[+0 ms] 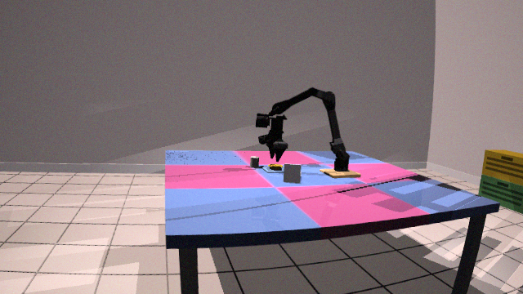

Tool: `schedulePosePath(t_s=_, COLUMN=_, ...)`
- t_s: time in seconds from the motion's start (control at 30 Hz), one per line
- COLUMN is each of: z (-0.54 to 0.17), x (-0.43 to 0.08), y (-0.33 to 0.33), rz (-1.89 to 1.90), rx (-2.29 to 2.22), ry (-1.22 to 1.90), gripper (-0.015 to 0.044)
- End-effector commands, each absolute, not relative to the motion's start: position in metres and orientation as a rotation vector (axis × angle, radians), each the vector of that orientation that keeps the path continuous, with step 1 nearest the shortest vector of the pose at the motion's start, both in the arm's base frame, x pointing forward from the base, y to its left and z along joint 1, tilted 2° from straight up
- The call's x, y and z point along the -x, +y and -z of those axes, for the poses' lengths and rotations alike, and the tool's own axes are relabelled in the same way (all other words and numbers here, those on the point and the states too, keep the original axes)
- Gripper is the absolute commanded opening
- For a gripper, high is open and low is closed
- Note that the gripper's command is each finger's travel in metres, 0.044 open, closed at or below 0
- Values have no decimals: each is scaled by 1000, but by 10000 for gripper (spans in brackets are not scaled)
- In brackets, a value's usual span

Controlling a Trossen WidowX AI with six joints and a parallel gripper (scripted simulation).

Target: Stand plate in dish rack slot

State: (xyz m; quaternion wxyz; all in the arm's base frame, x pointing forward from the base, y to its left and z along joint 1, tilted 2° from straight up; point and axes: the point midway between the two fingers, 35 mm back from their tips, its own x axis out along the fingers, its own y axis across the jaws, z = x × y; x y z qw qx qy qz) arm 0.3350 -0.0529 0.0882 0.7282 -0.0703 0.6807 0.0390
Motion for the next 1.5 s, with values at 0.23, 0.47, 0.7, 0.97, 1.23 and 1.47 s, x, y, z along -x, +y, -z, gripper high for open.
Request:
schedulePosePath(t_s=0.23, z=-67, x=-333, y=-53, rz=-89, rx=160, ry=1514, gripper=400)
schedulePosePath(t_s=0.47, z=-56, x=-332, y=-53, rz=-89, rx=160, ry=1514, gripper=400)
schedulePosePath(t_s=0.7, z=-48, x=-331, y=-53, rz=-89, rx=160, ry=1514, gripper=397)
schedulePosePath(t_s=0.97, z=-48, x=-331, y=-53, rz=-89, rx=160, ry=1514, gripper=391)
schedulePosePath(t_s=1.23, z=-48, x=-331, y=-53, rz=-89, rx=160, ry=1514, gripper=337)
schedulePosePath(t_s=1.47, z=-62, x=-335, y=-53, rz=-89, rx=160, ry=1513, gripper=173)
